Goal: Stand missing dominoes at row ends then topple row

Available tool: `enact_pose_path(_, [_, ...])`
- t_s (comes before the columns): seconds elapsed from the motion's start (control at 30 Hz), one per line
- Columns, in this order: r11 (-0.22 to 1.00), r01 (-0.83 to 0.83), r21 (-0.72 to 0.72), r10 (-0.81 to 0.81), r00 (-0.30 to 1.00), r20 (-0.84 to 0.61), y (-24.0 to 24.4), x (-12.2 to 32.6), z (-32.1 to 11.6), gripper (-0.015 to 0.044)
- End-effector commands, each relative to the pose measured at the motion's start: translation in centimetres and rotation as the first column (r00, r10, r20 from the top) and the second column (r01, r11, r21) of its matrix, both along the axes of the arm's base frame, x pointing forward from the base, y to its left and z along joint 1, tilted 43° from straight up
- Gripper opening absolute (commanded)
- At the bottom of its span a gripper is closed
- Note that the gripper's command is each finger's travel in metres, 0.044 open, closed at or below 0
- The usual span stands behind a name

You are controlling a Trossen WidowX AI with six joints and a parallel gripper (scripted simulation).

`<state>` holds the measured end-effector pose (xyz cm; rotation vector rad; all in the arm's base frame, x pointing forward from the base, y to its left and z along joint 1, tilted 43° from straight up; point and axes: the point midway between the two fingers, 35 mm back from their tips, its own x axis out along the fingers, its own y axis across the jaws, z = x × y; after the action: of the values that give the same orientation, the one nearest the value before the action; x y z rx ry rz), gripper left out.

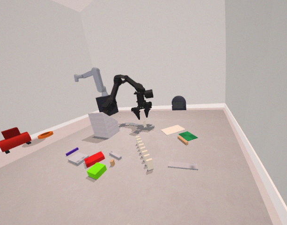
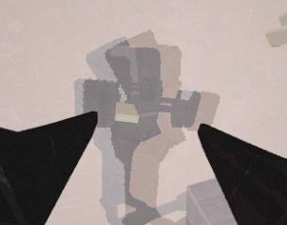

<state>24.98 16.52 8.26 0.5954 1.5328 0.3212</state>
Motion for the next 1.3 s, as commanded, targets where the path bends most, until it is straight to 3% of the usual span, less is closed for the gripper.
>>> enact_pose_path(0.0, [0.985, 0.027, 0.168, -0.009, 0.994, -0.109, -0.6, -0.4, 2.3, 0.044])
enact_pose_path(0.23, [0.985, 0.027, 0.168, -0.009, 0.994, -0.109, -0.6, -0.4, 2.2, 0.044])
enact_pose_path(0.53, [0.985, 0.027, 0.171, -0.009, 0.994, -0.11, 3.7, -0.7, -2.3, 0.044])
enact_pose_path(1.0, [0.985, 0.028, 0.173, -0.009, 0.994, -0.11, 4.9, -0.8, -3.5, 0.044])
enact_pose_path(1.27, [0.985, 0.028, 0.173, -0.009, 0.994, -0.11, 4.9, -0.8, -3.5, 0.023])
